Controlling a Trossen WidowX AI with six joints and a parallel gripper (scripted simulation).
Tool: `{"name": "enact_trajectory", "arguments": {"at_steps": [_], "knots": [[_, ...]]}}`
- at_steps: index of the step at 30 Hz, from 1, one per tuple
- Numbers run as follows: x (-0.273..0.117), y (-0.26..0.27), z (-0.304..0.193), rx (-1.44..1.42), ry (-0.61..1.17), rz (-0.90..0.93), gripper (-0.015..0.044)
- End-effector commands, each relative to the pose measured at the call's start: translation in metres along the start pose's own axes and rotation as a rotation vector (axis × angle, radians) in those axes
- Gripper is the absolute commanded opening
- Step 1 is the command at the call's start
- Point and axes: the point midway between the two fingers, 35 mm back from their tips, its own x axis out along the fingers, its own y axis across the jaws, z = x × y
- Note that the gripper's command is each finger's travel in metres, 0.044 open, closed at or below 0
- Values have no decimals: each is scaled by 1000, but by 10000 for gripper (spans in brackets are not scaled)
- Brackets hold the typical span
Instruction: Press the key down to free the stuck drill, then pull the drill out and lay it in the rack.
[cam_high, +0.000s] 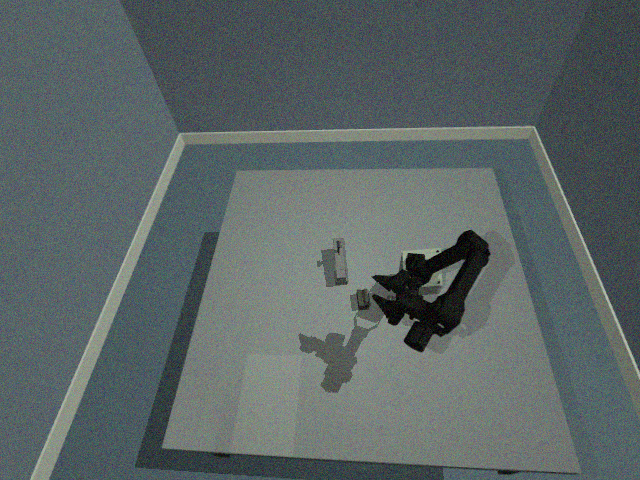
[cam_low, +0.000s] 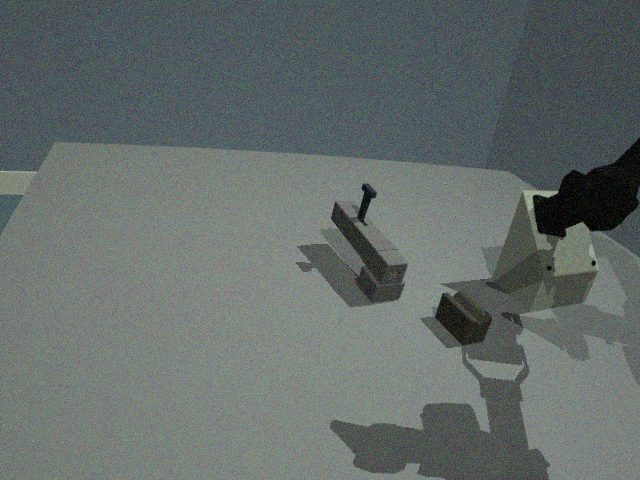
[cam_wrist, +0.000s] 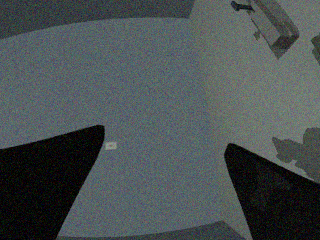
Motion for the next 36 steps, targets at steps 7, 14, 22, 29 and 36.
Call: {"name": "enact_trajectory", "arguments": {"at_steps": [7,14,22,29,36], "knots": [[0,0,0,0,0,0,216],[43,-39,-1,308,-277,-7,33],[144,-82,31,984,-809,134,0],[230,-96,89,1658,-1276,426,0],[297,-96,165,2329,-1754,882,0]]}}
